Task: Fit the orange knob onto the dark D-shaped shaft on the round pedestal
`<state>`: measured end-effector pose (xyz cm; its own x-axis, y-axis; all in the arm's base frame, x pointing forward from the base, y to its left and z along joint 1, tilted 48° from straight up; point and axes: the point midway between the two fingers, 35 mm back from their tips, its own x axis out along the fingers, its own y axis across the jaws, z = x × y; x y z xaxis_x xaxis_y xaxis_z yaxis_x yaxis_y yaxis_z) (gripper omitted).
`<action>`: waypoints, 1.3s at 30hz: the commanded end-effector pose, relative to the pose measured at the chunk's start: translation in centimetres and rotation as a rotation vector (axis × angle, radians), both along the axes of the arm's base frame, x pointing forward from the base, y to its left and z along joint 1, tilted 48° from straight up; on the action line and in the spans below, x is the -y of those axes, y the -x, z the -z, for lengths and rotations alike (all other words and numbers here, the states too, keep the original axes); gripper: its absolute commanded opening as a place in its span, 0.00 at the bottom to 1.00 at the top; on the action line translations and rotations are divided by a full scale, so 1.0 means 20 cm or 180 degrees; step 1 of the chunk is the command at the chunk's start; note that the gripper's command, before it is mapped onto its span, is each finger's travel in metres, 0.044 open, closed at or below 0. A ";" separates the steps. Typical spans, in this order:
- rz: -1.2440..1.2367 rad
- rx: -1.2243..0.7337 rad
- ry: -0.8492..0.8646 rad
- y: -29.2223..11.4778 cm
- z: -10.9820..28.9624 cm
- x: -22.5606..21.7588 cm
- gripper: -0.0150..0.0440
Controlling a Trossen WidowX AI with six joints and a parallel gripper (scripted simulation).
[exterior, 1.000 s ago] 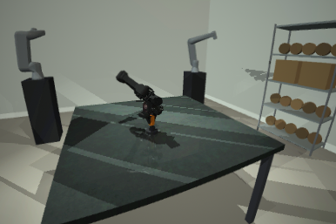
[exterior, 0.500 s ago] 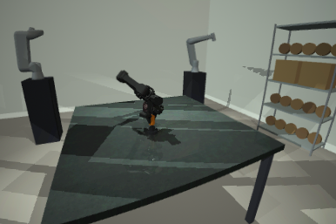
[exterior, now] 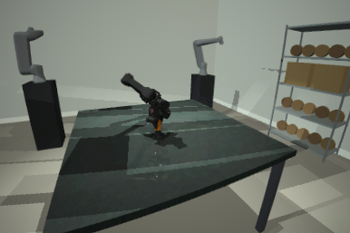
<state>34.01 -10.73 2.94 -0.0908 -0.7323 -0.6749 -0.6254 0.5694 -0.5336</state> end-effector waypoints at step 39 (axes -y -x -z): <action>-0.0479 -0.0493 -0.0057 -0.01 -0.01 0.00 0.25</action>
<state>34.07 -10.70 3.04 -0.0904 -0.7323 -0.6750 -0.7730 0.4790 -0.4161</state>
